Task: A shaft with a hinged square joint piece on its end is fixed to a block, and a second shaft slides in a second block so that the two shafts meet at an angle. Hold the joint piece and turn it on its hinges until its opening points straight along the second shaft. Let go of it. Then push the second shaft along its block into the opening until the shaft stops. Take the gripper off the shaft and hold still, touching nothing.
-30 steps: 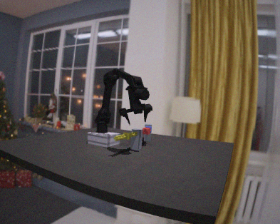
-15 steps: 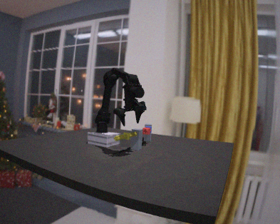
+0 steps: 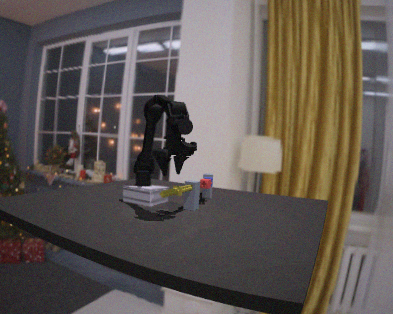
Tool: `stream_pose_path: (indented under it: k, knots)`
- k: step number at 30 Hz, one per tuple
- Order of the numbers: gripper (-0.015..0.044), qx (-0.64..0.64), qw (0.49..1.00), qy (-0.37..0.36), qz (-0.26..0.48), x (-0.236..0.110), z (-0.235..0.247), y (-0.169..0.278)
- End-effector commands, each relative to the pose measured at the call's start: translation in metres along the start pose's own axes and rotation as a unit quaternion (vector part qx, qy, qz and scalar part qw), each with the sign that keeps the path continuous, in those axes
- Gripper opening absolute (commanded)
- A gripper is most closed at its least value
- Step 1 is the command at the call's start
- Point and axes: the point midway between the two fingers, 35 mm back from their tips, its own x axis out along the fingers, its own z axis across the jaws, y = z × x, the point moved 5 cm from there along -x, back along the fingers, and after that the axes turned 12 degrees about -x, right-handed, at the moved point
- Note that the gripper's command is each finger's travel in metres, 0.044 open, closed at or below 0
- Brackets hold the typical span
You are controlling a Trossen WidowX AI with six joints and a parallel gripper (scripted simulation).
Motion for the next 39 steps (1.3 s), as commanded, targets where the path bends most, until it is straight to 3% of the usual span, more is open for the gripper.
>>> stream_pose_path:
  k: [1,5,20,39]
  knots:
    - [0.044,-0.023,1.0,0.007,0.005,0.0,-0.007,0.001]
    - [0.044,-0.012,1.0,0.007,0.005,0.001,-0.007,0.001]
    - [0.044,0.244,0.97,0.008,0.009,0.025,-0.009,0.0]
    - [0.044,0.547,0.837,0.012,0.013,0.055,-0.01,0.0]
